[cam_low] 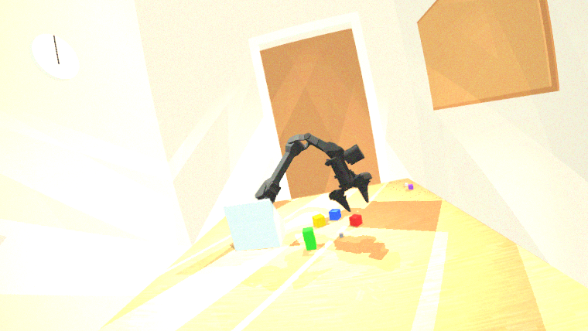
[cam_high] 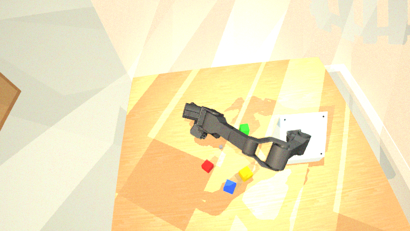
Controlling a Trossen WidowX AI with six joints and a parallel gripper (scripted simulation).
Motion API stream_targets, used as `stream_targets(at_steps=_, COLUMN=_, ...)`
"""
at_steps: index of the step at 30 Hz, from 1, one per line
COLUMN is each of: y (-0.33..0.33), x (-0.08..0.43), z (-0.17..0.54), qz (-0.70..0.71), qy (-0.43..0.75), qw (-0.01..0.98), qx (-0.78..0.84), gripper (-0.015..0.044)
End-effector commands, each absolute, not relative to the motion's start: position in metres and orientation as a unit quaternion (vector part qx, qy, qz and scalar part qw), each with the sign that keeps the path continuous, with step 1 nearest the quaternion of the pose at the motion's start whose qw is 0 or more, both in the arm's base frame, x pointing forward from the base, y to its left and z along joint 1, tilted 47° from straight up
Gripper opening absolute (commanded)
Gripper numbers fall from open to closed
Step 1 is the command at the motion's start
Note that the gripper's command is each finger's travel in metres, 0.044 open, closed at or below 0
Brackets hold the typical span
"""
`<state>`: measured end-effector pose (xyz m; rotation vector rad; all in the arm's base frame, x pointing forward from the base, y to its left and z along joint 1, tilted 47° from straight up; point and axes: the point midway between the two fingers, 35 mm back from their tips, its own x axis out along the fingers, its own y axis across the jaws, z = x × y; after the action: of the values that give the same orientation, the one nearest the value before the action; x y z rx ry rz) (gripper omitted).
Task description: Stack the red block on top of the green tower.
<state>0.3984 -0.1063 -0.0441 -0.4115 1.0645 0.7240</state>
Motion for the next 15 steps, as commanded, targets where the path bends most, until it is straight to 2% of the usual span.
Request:
stream_targets(at_steps=1, y=-0.042, x=0.401, z=0.000, qz=0.426, qy=0.477, qw=0.762, qx=-0.102, gripper=0.0440)
stream_targets(at_steps=8, y=0.015, x=0.392, z=0.047, qz=0.499, qy=0.472, qw=0.727, qx=-0.006, gripper=0.0440)
stream_targets(at_steps=15, y=0.019, x=0.396, z=0.051, qz=0.504, qy=0.472, qw=0.724, qx=0.002, gripper=0.0440)
